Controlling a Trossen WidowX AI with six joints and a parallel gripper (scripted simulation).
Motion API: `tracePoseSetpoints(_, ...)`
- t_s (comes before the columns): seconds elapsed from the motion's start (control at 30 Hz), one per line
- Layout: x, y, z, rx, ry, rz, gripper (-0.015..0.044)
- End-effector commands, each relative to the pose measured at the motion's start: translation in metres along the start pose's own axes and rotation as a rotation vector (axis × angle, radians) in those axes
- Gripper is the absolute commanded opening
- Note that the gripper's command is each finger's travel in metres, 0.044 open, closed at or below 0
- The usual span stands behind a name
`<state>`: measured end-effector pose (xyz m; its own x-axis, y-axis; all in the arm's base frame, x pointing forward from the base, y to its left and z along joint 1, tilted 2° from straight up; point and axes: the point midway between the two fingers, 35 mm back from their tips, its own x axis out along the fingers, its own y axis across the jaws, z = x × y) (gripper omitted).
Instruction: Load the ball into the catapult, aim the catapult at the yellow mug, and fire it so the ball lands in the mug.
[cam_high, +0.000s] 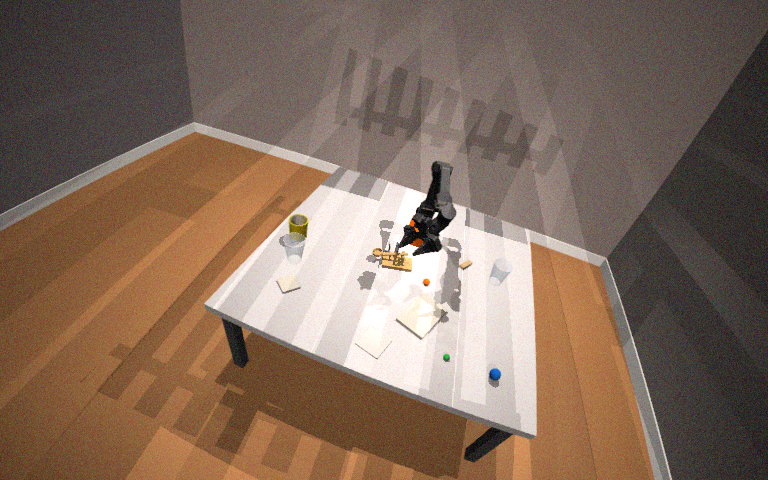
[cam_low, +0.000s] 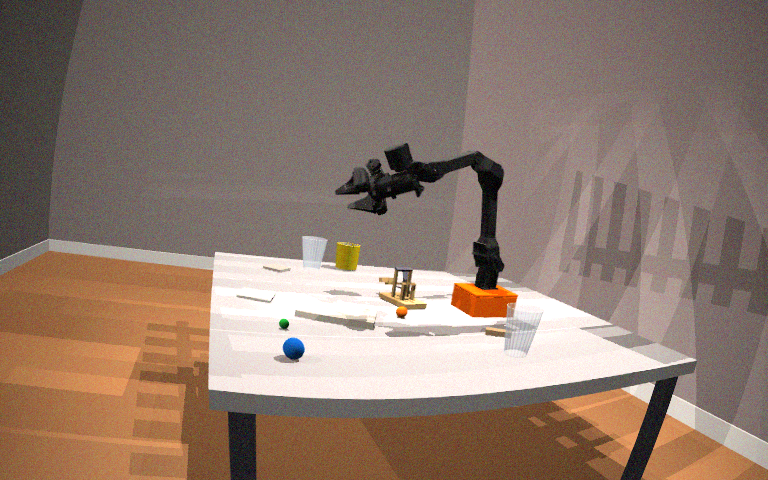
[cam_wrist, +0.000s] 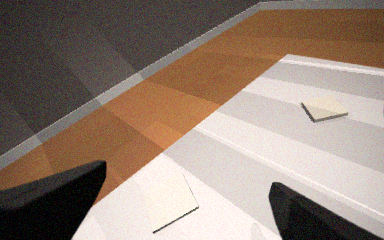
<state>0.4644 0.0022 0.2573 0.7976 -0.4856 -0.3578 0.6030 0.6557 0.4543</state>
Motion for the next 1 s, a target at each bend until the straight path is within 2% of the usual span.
tracePoseSetpoints(0.0, -0.001, -0.008, -0.004, -0.114, 0.036, -0.007, 0.044)
tracePoseSetpoints(0.5, 0.001, -0.04, -0.026, -0.604, 0.2, -0.018, 0.044)
tracePoseSetpoints(0.97, -0.004, -0.074, -0.047, -1.049, 0.38, 0.036, 0.044)
